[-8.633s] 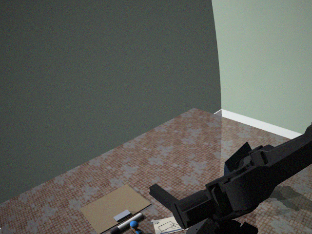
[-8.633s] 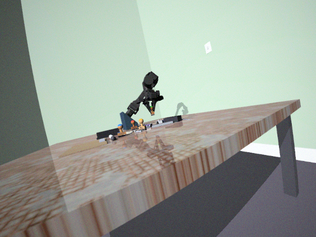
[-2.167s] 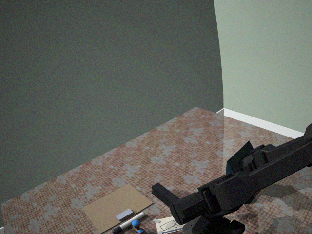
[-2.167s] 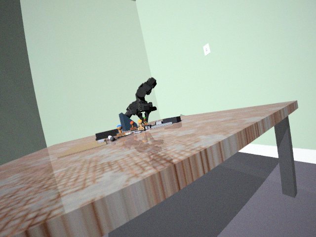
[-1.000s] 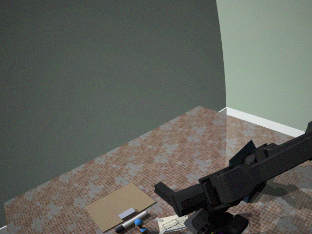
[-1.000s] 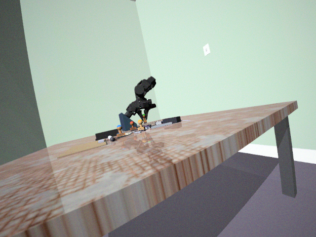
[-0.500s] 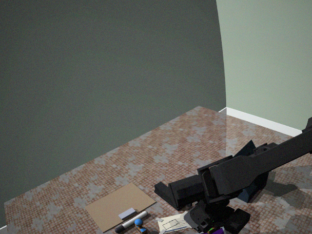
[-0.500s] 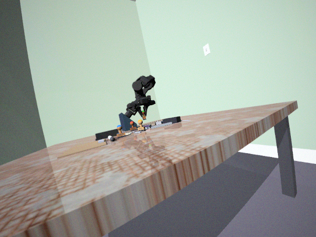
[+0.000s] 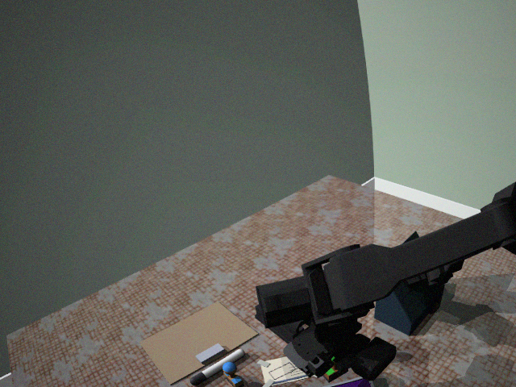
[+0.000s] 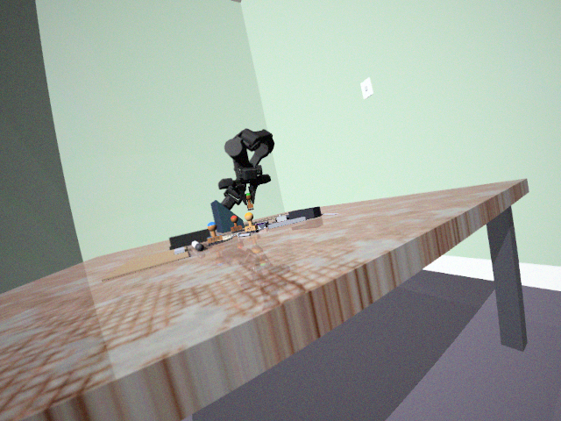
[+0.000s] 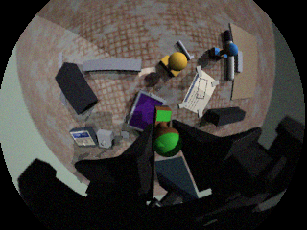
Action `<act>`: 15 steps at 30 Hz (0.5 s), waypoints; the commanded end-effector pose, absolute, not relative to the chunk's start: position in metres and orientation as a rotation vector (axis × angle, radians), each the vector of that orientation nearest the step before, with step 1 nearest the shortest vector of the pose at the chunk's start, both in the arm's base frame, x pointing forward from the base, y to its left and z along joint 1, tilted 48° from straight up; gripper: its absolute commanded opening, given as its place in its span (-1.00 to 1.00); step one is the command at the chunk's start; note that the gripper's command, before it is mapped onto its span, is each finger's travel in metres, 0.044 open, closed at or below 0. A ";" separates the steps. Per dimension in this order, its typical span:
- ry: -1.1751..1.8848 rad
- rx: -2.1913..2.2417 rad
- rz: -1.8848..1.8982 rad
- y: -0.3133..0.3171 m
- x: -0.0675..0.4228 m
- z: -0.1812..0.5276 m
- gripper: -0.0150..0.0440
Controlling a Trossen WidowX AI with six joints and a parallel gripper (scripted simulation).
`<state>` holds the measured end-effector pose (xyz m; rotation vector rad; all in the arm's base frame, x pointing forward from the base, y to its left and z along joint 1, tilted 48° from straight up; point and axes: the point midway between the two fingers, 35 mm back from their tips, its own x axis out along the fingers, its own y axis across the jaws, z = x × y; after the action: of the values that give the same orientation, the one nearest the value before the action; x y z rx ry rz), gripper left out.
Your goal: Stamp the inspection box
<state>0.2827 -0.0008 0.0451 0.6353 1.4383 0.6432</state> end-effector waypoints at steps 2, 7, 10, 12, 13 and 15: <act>1.439 0.629 0.644 -0.018 0.291 0.029 -0.49; 1.438 0.624 0.645 -0.034 0.298 0.012 -0.49; 1.436 0.622 0.646 -0.044 0.302 0.001 -0.49; 1.436 0.621 0.648 -0.050 0.303 -0.007 -0.49; 1.435 0.620 0.648 -0.054 0.304 -0.010 -0.49; 1.434 0.619 0.650 -0.060 0.306 -0.018 -0.49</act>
<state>0.3036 -0.0491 -0.0047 0.6245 1.4348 0.6463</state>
